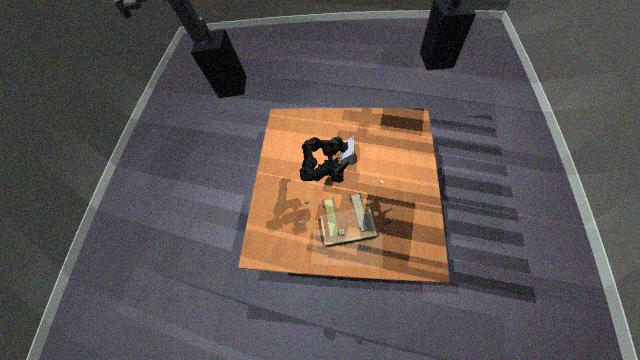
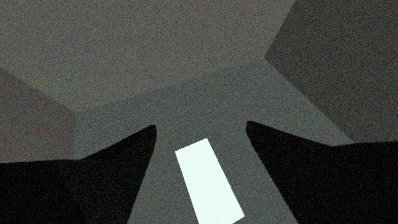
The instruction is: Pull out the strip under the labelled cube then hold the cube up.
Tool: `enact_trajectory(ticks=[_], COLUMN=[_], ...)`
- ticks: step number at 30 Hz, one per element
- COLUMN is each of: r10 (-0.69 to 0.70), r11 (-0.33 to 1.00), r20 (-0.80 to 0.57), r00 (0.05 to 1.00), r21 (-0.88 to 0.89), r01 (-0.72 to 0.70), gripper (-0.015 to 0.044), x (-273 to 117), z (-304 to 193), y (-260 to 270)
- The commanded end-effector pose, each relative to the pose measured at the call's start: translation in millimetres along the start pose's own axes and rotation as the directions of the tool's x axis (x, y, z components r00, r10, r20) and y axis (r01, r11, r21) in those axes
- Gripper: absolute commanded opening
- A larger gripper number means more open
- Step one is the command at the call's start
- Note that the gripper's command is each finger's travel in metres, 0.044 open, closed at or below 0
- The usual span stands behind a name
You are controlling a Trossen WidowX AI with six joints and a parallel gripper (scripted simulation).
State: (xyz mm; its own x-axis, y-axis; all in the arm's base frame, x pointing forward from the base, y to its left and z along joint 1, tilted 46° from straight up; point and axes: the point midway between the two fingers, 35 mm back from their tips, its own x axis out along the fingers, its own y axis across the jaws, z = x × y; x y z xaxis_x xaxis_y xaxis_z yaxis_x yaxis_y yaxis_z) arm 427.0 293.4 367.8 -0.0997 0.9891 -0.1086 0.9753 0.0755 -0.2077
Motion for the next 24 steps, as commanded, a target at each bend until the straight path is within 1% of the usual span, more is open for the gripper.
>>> enact_trajectory(ticks=[1, 2, 4, 7, 9, 11, 14, 17, 19, 24], r10=[0.009, 0.036, 0.134, 0.290, 0.388, 0.481, 0.605, 0.711, 0.765, 0.831], r11=[1.000, 0.998, 0.974, 0.881, 0.791, 0.688, 0.525, 0.377, 0.304, 0.224], r20=[0.003, 0.012, 0.049, 0.113, 0.158, 0.202, 0.267, 0.326, 0.358, 0.398], r00=[1.000, 0.999, 0.990, 0.950, 0.908, 0.853, 0.750, 0.623, 0.535, 0.387], r21=[-0.012, -0.050, -0.190, -0.418, -0.562, -0.691, -0.842, -0.924, -0.934, -0.878], r01=[-0.009, -0.035, -0.122, -0.219, -0.241, -0.224, -0.124, 0.053, 0.189, 0.422], gripper=[0.0400, 0.0400, 0.0400, 0.0400, 0.0400, 0.0400, 0.0400, 0.0400, 0.0400, 0.0400], x=[0, 2, 5, 7, 5, 2, -8, -23, -34, -54], z=[1, 5, 20, 47, 67, 87, 118, 149, 169, 198], y=[1, 5, 17, 36, 46, 54, 62, 65, 65, 60])
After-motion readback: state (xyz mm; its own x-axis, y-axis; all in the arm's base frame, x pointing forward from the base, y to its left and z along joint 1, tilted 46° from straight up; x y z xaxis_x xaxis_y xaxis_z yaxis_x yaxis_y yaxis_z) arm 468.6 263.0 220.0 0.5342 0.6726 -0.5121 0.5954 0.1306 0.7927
